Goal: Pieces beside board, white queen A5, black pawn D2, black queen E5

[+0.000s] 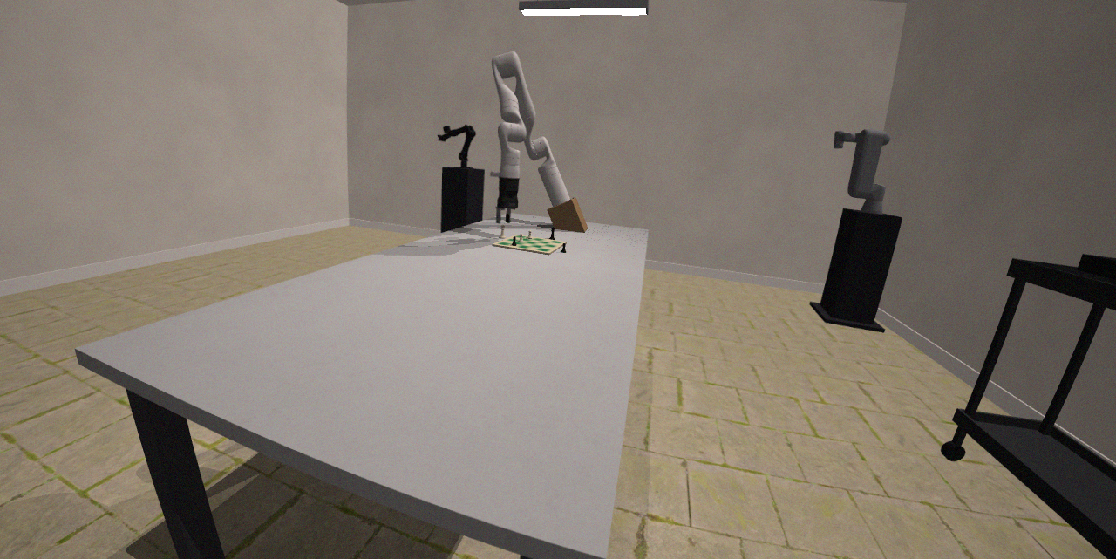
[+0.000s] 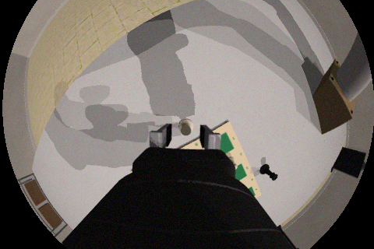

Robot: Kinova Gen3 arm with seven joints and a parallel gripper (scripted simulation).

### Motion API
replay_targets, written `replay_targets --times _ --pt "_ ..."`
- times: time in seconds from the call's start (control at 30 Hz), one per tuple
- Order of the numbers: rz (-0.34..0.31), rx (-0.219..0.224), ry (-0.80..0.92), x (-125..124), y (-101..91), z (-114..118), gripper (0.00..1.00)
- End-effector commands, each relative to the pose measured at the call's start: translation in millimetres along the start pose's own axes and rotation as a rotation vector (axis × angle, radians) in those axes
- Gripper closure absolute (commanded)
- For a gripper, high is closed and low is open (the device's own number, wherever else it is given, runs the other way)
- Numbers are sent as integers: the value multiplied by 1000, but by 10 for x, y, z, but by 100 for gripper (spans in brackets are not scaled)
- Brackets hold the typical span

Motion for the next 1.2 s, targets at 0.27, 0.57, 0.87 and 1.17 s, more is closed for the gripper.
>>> replay_targets --times 0.27,0.57,0.87,1.17 --pt "-1 -1 0 4 -6 -4 21" --pt "-1 -1 0 4 -5 -4 21" --pt "-1 -1 0 4 42 -4 21" --pt "-1 -1 0 4 240 -5 21"
Point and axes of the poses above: the point where the finger pads meet when closed, its own y axis out along the fingers, its own z axis across the jaws, x = y × z, the point moved 1 cm from there along -y, back along the fingers, and after that the axes turned 10 degrees about -y, right-handed, at the moved point
